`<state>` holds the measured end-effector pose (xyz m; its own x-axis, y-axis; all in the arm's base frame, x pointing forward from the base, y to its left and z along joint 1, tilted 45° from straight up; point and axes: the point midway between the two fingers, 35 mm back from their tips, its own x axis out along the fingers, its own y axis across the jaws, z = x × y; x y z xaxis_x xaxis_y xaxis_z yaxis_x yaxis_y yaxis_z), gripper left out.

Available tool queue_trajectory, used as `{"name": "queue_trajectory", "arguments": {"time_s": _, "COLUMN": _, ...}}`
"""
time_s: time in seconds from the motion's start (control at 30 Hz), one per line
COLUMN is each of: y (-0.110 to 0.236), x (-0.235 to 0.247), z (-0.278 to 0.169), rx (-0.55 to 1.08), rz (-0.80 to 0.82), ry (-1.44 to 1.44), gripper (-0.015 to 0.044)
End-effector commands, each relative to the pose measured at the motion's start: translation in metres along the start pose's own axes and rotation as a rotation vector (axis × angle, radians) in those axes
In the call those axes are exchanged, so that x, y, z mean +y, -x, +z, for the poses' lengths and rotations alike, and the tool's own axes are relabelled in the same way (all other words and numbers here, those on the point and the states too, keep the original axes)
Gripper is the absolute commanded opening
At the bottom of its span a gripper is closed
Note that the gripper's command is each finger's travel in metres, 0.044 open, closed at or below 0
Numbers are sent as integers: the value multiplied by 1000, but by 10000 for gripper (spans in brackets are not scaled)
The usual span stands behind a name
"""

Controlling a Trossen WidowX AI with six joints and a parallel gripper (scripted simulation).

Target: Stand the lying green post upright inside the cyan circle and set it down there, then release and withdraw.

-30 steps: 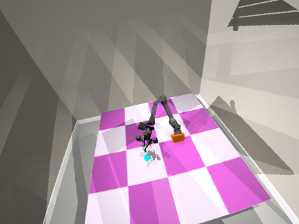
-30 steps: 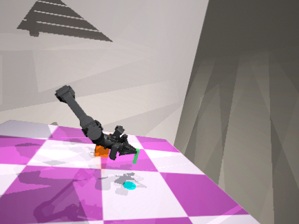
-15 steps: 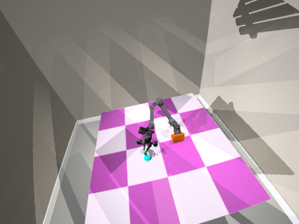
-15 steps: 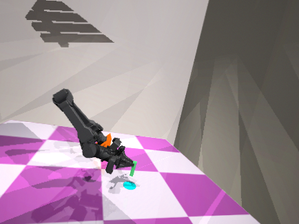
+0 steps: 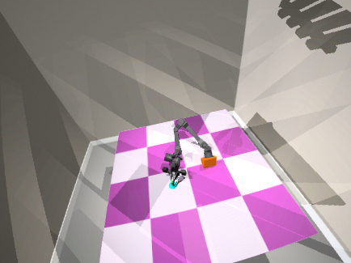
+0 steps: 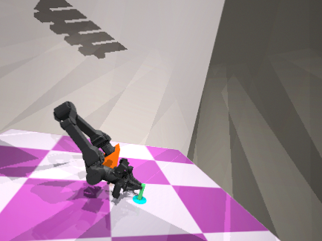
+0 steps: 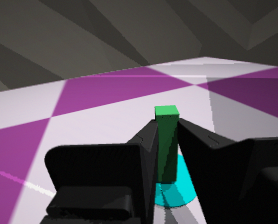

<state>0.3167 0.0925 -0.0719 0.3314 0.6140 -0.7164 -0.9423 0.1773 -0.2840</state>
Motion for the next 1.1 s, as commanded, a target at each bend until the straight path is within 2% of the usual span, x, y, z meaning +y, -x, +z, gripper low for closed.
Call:
{"name": "queue_trajectory", "arguments": {"time_s": 0.0, "y": -1, "x": -1, "z": -1, "rx": -7, "rz": 0, "ry": 6, "gripper": 23}}
{"name": "queue_trajectory", "arguments": {"time_s": 0.23, "y": -1, "x": -1, "z": -1, "rx": -7, "rz": 0, "ry": 6, "gripper": 23}}
{"name": "queue_trajectory", "arguments": {"time_s": 0.7, "y": -1, "x": -1, "z": -1, "rx": -7, "rz": 0, "ry": 6, "gripper": 390}}
{"name": "queue_trajectory", "arguments": {"time_s": 0.8, "y": -1, "x": -1, "z": 3, "rx": -7, "rz": 1, "ry": 6, "gripper": 400}}
{"name": "queue_trajectory", "arguments": {"time_s": 1.07, "y": 6, "x": -4, "z": 62, "rx": -12, "rz": 5, "ry": 7, "gripper": 400}}
